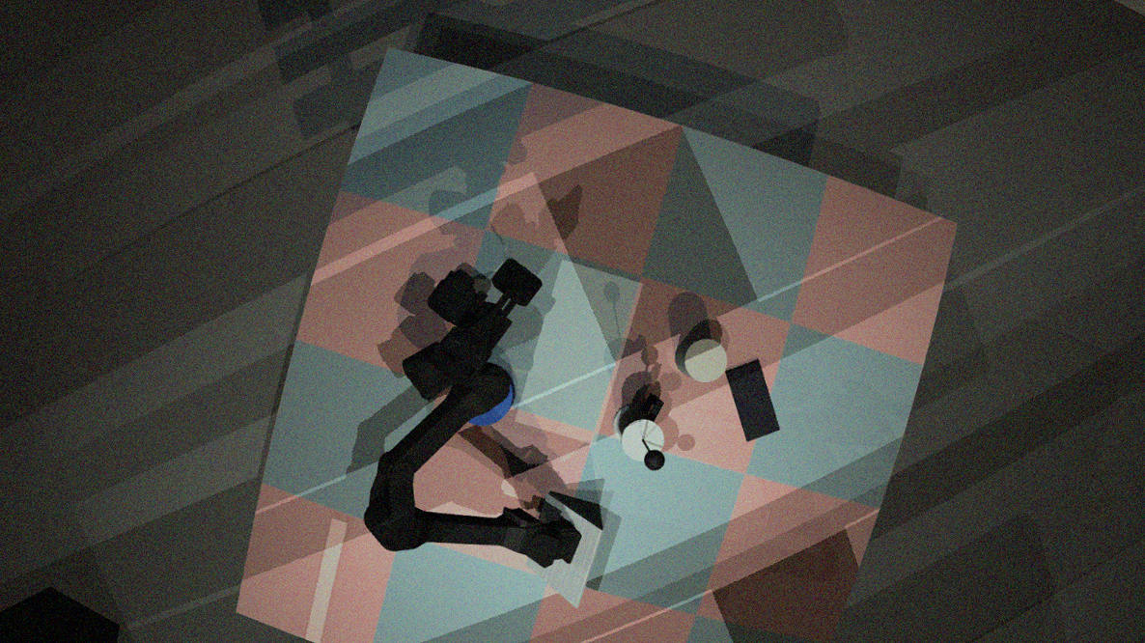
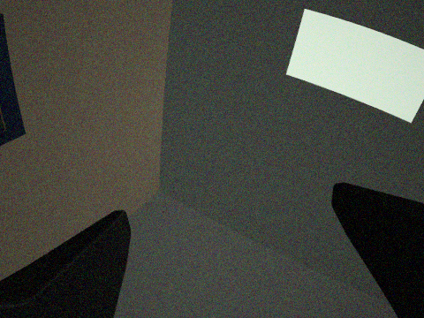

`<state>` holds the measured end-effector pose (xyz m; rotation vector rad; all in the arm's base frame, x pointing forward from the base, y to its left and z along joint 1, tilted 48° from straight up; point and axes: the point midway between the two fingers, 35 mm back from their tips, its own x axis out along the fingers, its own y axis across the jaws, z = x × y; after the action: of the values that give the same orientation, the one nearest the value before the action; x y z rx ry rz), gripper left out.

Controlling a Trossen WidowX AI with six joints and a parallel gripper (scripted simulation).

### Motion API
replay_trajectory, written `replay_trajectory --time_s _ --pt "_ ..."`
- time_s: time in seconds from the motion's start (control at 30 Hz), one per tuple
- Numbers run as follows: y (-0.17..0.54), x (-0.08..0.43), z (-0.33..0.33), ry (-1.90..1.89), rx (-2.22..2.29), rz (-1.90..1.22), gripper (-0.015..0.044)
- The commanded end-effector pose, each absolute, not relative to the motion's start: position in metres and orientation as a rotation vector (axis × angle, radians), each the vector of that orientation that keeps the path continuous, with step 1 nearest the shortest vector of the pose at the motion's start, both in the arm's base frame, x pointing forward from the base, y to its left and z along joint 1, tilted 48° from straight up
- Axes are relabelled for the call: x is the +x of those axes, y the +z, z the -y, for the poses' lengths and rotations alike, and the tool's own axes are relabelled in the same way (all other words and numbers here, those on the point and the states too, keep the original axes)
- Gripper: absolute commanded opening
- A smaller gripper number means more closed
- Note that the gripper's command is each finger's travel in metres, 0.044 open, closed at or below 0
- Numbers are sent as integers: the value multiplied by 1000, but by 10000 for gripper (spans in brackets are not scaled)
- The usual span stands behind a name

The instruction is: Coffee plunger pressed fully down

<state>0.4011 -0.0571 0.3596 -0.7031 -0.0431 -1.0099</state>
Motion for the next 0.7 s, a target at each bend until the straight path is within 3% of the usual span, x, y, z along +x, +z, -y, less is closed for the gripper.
replay_trajectory --time_s 0.0,0.37,0.67 --pt "360 402 58 -1008 -708 42 426" --pt "310 452 144 -737 -995 -203 440" --pt "232 440 219 -451 -917 -497 440"
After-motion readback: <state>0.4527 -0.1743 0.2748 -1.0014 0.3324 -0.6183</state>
